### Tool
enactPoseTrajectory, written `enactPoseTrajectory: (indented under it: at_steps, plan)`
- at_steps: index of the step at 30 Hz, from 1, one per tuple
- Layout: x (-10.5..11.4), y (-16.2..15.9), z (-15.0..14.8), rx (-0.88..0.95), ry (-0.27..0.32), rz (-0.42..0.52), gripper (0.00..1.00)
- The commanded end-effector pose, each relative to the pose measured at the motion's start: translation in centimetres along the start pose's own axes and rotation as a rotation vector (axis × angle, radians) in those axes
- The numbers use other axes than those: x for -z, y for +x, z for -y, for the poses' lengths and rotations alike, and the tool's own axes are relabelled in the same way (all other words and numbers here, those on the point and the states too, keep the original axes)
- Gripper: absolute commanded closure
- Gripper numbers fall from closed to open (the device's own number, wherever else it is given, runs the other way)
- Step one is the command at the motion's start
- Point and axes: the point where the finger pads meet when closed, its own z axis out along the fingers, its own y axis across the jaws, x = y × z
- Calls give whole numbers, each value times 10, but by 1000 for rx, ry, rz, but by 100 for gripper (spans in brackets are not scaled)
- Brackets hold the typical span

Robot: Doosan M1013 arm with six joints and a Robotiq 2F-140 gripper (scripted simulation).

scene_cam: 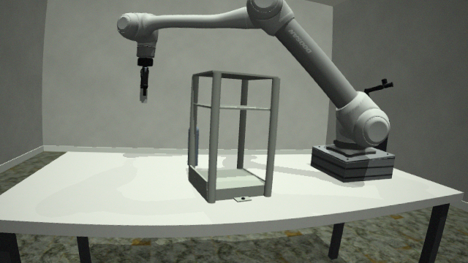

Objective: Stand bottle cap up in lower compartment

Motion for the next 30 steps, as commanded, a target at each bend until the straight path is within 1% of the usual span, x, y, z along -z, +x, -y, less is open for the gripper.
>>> enactPoseTrajectory:
  at_steps: [1, 18, 19, 20, 21, 23, 30]
  plan:
    - [0, 0, 0, 0, 0, 0, 0]
    - [2, 0, 0, 0, 0, 0, 0]
    - [12, 1, -1, 0, 0, 0, 0]
    - [33, 3, -3, 0, 0, 0, 0]
    - [46, 4, -4, 0, 0, 0, 0]
    - [61, 5, -4, 0, 0, 0, 0]
    - [124, 4, -6, 0, 0, 0, 0]
